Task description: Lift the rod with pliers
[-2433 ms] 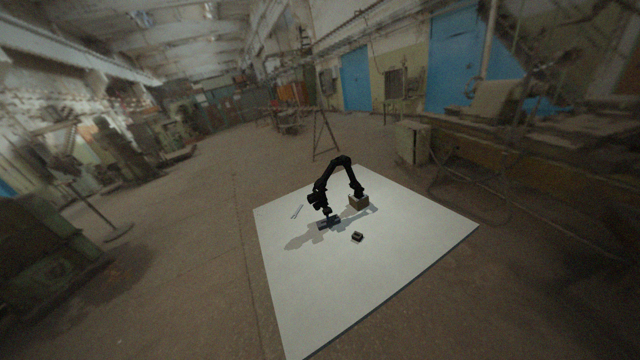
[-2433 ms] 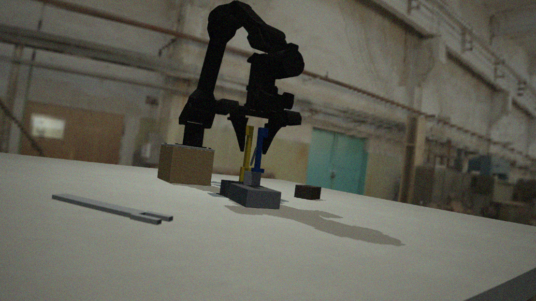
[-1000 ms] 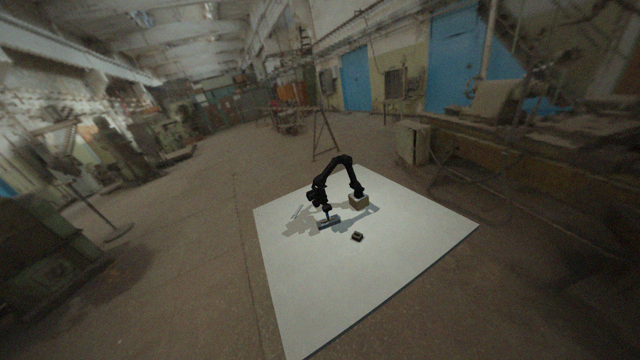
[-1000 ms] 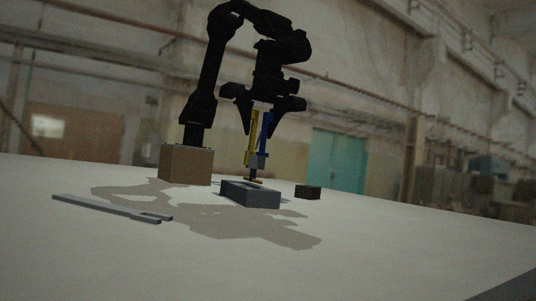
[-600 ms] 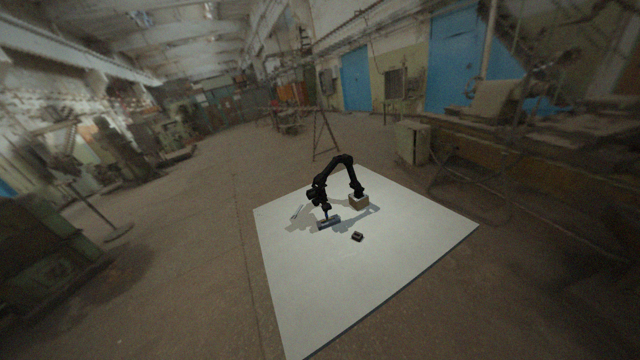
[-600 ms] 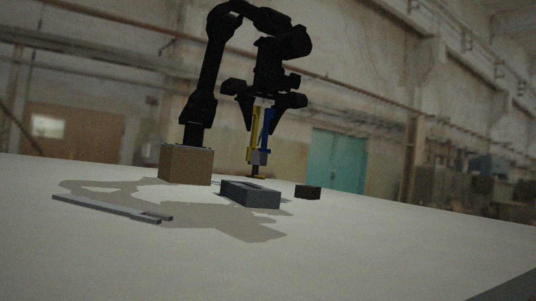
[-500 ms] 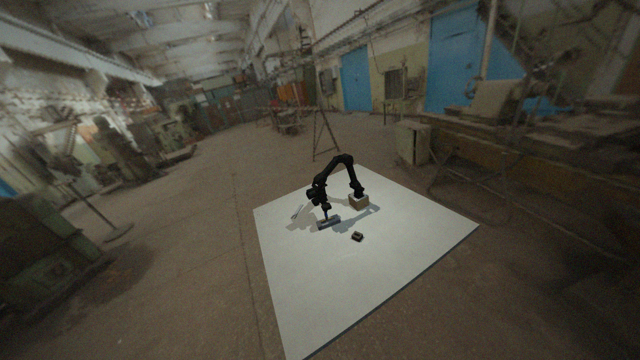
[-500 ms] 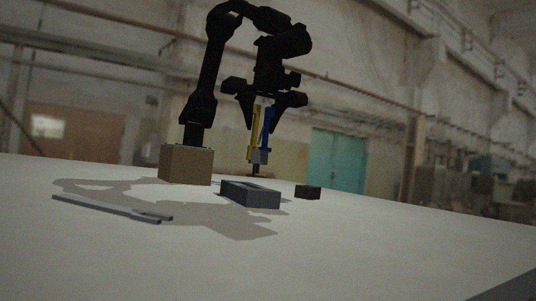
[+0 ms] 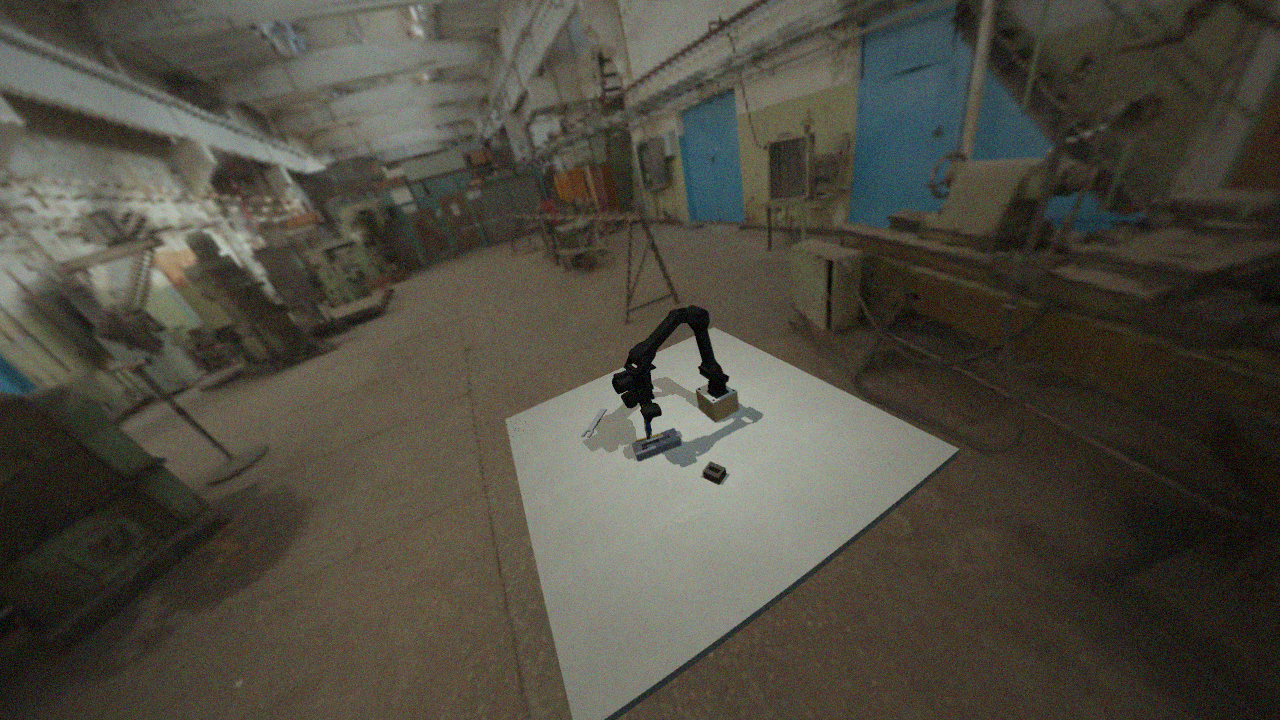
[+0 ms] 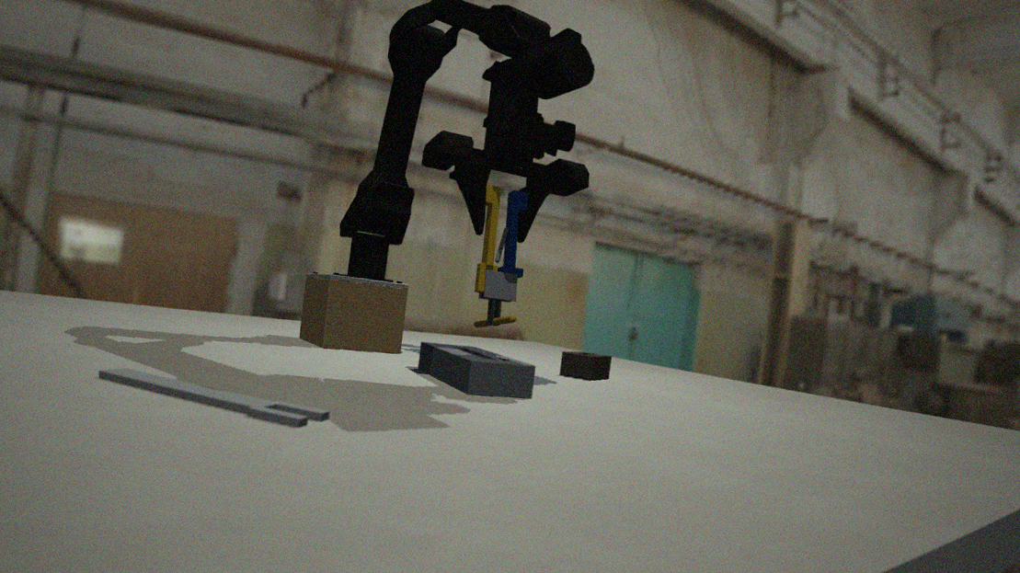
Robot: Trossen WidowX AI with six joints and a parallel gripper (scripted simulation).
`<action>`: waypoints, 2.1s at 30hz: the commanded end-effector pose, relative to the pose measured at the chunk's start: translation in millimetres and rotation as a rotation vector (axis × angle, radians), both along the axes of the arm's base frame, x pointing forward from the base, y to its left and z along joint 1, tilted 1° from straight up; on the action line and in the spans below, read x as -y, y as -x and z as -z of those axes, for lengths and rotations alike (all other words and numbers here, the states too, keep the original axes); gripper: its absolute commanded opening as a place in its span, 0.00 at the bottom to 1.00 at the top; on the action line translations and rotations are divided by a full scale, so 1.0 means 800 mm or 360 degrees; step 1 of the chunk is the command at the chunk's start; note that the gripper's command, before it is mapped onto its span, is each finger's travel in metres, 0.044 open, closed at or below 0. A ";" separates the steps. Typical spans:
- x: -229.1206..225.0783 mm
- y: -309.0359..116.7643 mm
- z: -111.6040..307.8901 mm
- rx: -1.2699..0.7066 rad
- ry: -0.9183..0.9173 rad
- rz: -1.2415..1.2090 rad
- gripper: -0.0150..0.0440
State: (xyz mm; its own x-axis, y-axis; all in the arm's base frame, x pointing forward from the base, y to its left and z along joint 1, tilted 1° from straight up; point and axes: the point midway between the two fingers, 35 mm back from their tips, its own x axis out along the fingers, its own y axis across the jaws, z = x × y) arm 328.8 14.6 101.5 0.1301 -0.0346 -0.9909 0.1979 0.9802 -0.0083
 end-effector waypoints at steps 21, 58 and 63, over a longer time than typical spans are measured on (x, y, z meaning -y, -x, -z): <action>0.003 -0.011 -0.031 0.0200 0.0041 0.0007 0.44; 0.006 -0.021 -0.078 0.0475 0.0093 0.0019 0.44; 0.007 -0.021 -0.081 0.0493 0.0096 0.0021 0.44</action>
